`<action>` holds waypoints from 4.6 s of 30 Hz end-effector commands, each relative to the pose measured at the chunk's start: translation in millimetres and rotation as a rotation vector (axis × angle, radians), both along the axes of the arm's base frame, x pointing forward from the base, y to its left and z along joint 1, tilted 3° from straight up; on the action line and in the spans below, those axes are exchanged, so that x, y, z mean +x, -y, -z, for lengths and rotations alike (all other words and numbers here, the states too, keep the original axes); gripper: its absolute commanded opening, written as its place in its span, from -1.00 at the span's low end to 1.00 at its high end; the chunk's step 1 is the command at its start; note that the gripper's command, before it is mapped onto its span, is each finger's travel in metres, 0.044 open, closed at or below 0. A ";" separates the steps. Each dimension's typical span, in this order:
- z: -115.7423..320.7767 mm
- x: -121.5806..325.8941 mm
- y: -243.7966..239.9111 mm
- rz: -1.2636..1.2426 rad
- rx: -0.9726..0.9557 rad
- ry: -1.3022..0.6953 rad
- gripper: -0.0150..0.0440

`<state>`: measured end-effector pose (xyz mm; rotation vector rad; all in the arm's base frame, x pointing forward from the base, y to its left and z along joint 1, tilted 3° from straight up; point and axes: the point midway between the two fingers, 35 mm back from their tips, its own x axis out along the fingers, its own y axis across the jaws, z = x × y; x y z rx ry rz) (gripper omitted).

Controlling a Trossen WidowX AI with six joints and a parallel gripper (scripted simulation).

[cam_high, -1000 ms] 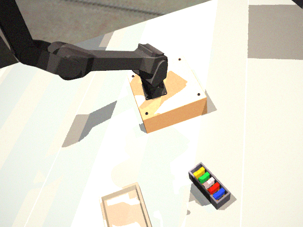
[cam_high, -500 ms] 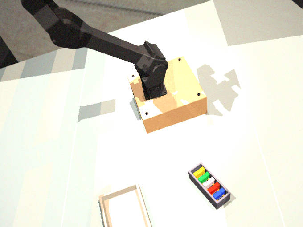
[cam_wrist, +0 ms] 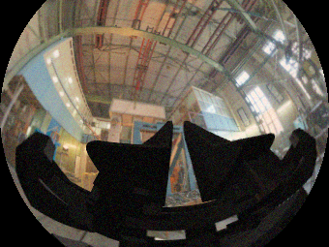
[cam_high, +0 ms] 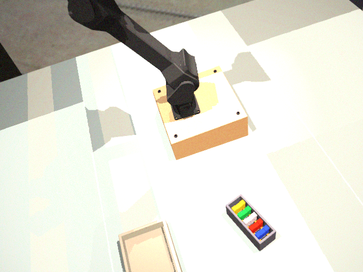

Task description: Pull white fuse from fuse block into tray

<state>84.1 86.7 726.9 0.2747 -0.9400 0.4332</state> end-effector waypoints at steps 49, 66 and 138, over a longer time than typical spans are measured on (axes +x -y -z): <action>534.4 288.8 -88.1 0.042 0.060 -1.880 -0.28; 673.5 220.3 20.4 0.572 0.872 -2.435 -0.28; 713.3 223.6 25.4 0.577 0.878 -2.431 -0.49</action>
